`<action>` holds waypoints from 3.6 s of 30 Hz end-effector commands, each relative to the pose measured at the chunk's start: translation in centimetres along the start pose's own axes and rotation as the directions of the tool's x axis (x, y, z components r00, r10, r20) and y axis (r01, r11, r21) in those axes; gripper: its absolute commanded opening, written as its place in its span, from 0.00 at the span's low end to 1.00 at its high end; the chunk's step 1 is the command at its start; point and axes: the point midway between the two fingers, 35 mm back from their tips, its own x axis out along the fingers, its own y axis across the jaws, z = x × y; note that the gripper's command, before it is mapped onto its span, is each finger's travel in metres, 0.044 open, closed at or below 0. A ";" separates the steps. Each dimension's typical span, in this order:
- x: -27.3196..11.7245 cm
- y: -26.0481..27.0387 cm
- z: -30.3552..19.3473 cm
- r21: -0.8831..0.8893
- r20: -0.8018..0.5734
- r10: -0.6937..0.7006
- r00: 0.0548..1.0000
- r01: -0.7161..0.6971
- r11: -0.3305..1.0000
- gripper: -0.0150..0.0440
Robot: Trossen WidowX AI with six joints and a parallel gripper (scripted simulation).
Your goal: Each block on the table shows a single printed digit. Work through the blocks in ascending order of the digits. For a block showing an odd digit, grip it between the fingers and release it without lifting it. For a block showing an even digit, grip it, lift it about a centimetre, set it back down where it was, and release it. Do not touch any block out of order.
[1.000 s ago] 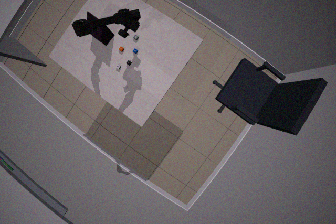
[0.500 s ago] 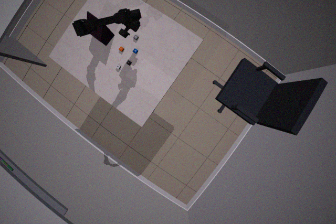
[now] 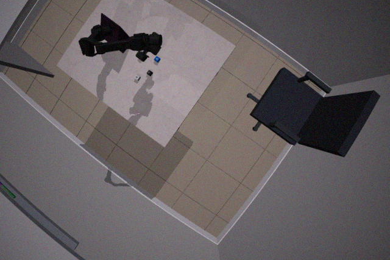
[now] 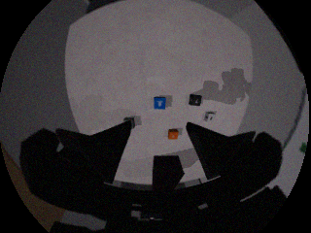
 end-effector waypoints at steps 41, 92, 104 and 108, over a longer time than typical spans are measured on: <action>-0.2 -12.6 2.7 -0.028 0.003 -0.015 1.000 0.015 1.000 0.93; 9.7 -6.4 -11.2 -0.033 -0.002 -0.014 1.000 0.014 0.999 0.93; 11.6 -6.5 -11.3 -0.034 -0.003 -0.017 1.000 0.017 0.999 0.93; 11.7 -6.5 -11.3 -0.034 -0.003 -0.017 1.000 0.017 0.999 0.84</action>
